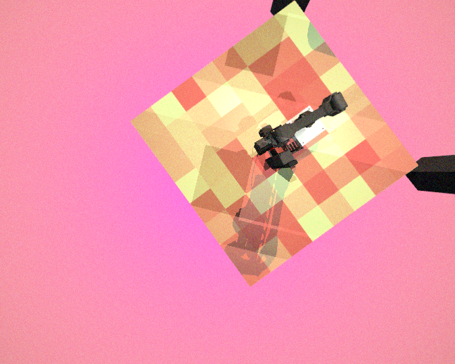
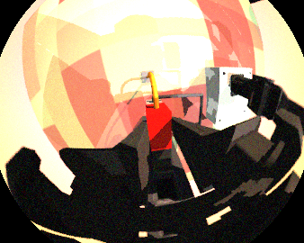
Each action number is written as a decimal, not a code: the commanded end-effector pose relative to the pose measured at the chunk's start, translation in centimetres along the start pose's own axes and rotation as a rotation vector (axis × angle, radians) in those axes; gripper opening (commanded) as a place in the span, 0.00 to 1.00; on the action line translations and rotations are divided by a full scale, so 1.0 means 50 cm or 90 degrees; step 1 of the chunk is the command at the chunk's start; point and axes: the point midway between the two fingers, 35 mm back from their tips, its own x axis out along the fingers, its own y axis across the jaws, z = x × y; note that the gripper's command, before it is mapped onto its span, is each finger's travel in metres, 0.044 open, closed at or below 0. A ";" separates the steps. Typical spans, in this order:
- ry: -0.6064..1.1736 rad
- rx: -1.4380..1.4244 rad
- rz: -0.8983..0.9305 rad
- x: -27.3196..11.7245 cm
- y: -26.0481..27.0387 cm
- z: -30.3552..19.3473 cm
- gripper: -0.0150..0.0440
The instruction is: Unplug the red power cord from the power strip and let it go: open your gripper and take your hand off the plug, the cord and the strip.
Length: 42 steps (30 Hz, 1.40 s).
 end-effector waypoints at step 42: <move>-0.036 0.013 0.001 -0.036 -0.007 0.201 1.00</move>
